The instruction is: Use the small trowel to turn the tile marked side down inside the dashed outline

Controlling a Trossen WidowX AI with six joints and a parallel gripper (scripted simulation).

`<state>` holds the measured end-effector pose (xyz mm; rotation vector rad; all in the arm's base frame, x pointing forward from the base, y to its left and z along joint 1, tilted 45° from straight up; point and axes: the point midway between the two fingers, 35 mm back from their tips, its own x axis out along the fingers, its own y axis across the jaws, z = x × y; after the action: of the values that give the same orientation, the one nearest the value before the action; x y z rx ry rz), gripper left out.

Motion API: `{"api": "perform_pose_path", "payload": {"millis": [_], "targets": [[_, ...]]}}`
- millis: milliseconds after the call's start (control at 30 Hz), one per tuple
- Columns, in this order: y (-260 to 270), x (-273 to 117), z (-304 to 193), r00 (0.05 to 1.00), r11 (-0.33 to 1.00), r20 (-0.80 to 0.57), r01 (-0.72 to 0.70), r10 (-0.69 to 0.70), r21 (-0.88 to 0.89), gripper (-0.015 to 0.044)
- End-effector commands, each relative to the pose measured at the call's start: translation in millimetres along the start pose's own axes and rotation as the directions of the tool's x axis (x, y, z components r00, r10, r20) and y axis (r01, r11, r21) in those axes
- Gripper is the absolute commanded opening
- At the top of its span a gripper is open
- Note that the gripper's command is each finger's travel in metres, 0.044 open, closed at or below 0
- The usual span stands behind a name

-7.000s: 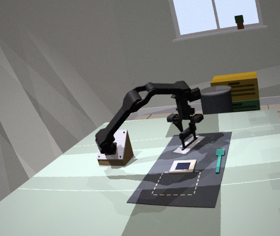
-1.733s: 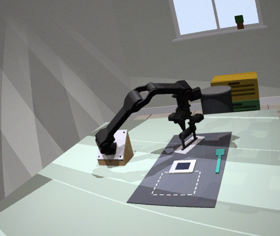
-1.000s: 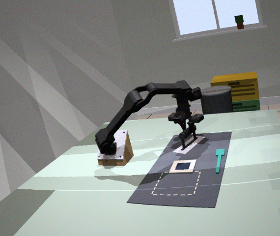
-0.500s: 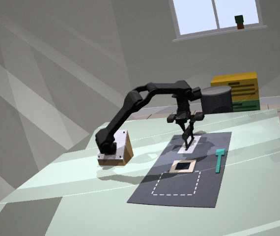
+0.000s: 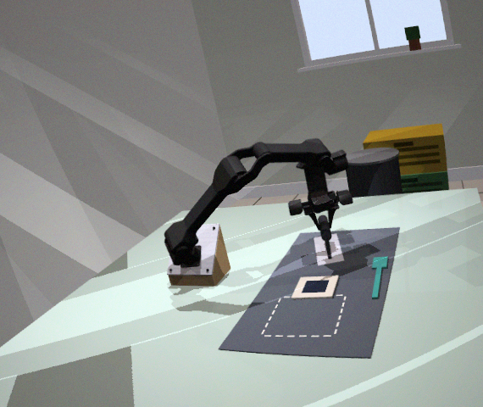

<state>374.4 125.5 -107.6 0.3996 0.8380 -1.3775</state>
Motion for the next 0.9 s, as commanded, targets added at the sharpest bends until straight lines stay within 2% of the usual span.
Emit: {"api": "perform_pose_path", "payload": {"millis": [0,167,200,800,867], "targets": [[-1,1,1,1.000,1.000,0.004,0.005,-0.004,-0.026,0.0130],[-1,1,1,1.000,1.000,0.004,0.005,-0.004,-0.026,0.0261],[-1,1,1,1.000,1.000,0.004,0.005,-0.004,-0.026,0.0270],[-1,1,1,1.000,1.000,0.004,0.005,-0.004,-0.026,0.0270],[-1,-9,1,1.000,1.000,0.004,0.005,-0.004,-0.026,0.0270]]}}
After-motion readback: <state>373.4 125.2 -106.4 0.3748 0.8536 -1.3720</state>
